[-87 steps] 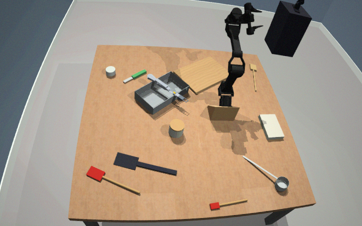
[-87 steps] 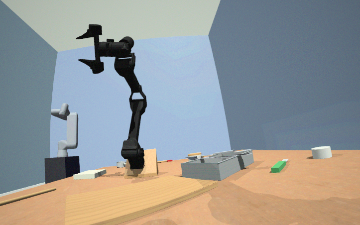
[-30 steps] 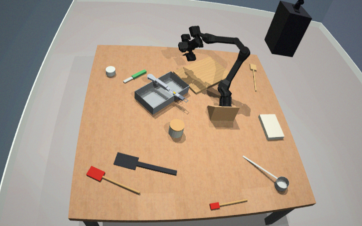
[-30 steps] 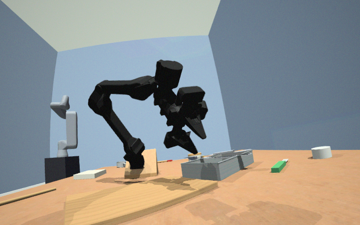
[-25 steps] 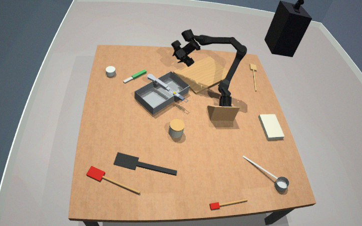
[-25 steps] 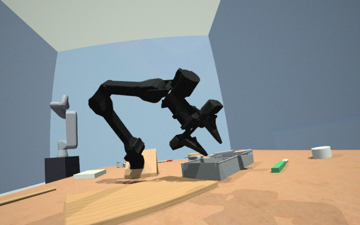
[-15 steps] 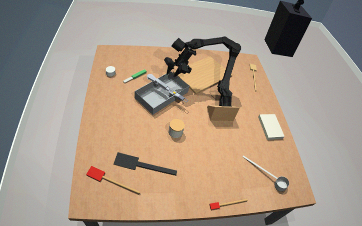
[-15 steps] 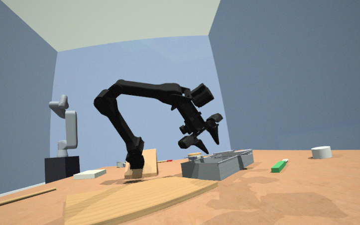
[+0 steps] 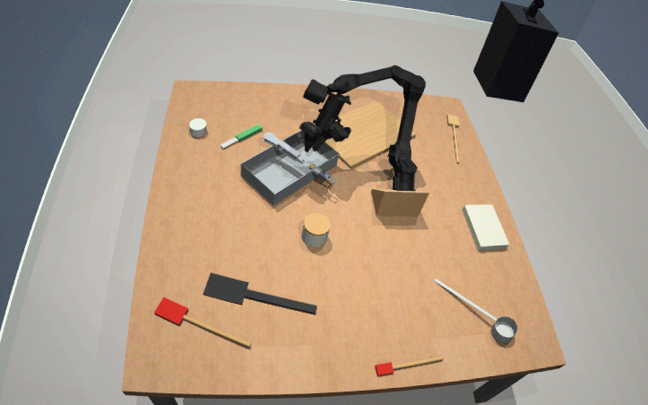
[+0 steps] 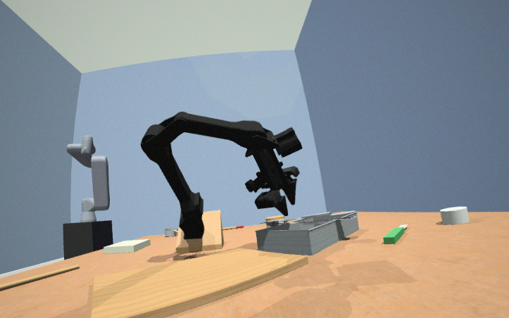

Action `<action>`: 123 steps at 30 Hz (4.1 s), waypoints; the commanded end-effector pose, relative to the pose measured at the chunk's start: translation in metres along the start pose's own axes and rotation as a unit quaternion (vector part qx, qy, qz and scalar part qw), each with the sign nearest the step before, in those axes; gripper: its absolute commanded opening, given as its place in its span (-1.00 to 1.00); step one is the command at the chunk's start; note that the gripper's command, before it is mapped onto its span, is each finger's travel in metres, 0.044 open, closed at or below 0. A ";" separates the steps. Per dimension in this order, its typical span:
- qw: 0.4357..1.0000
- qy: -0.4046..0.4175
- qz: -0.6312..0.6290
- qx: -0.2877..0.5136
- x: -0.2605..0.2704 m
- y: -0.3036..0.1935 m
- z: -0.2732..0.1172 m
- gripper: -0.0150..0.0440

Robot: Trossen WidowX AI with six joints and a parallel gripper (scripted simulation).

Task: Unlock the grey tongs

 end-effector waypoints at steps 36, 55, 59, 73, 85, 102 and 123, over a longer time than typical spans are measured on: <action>1.000 0.001 -0.007 -0.005 -0.003 0.004 0.052 0.39; 1.000 0.001 -0.007 -0.004 0.000 0.006 0.081 0.39; 1.000 0.001 -0.007 -0.004 0.000 0.006 0.081 0.39; 1.000 0.000 -0.006 -0.001 -0.001 0.005 0.078 -0.39; 1.000 0.000 -0.006 -0.005 -0.028 0.009 0.036 -1.00; 1.000 0.018 -0.004 -0.007 -0.040 0.013 0.013 -1.00; 0.974 0.224 -0.002 0.033 -0.055 0.016 0.020 -1.00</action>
Point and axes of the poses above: the point midway between the two fingers, 35 mm back from their tips, its own z axis out along the fingers, its own x axis across the jaws, y = z × x, the point moved 5 cm from there along -z, back along the fingers, and after that the axes turned 12 degrees about z, right-handed, at the moved point
